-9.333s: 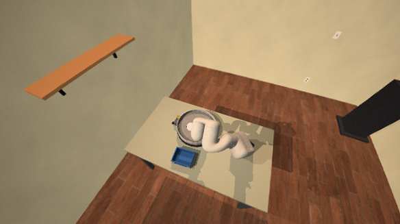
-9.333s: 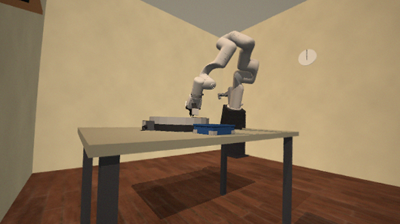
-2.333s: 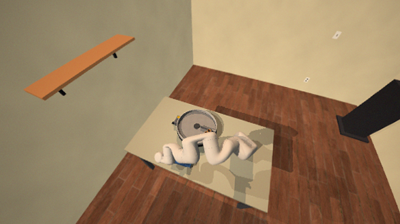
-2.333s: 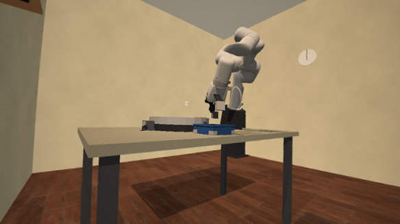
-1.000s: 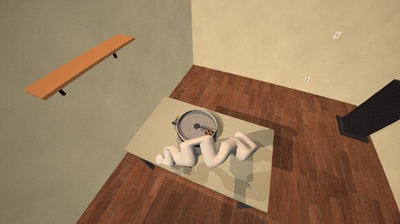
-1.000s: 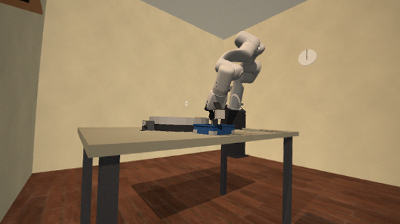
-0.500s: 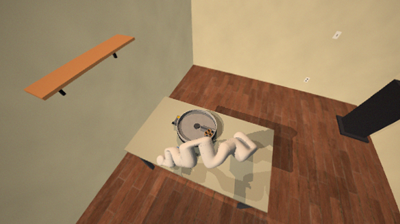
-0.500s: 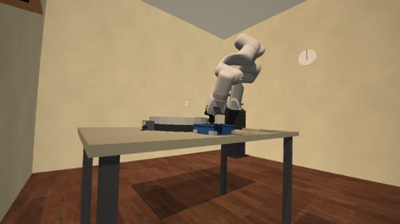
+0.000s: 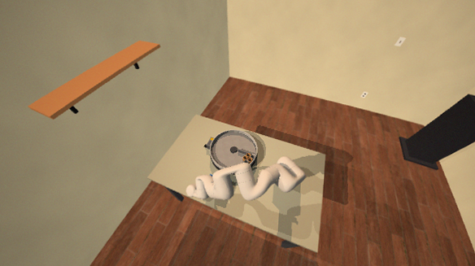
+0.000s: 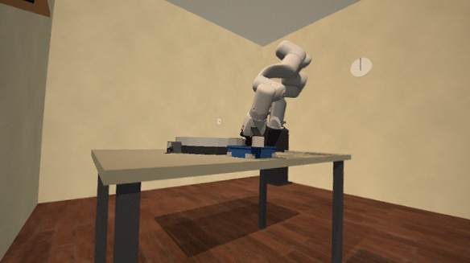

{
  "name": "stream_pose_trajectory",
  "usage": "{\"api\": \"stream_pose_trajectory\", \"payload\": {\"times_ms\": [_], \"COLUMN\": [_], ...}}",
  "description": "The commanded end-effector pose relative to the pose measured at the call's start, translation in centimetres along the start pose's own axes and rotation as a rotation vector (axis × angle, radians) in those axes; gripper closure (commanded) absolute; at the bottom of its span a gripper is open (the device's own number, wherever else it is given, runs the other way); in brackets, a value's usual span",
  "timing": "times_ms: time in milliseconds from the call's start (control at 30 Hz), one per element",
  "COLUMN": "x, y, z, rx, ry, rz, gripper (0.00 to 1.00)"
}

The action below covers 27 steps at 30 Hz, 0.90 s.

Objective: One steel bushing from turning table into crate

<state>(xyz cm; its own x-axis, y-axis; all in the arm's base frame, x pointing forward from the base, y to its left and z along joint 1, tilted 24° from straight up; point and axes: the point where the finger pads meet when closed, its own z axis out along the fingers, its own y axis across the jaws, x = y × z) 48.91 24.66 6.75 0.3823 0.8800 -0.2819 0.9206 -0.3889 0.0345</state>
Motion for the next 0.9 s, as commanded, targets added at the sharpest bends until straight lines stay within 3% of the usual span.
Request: {"api": "stream_pose_trajectory", "payload": {"times_ms": [0, 867], "x": [-0.01, 0.29], "y": [0.14, 0.15], "z": [-0.18, 0.15], "rx": [-0.002, -0.002], "ry": [0.003, 0.003], "rz": [0.002, 0.002], "gripper": [1.0, 1.0]}}
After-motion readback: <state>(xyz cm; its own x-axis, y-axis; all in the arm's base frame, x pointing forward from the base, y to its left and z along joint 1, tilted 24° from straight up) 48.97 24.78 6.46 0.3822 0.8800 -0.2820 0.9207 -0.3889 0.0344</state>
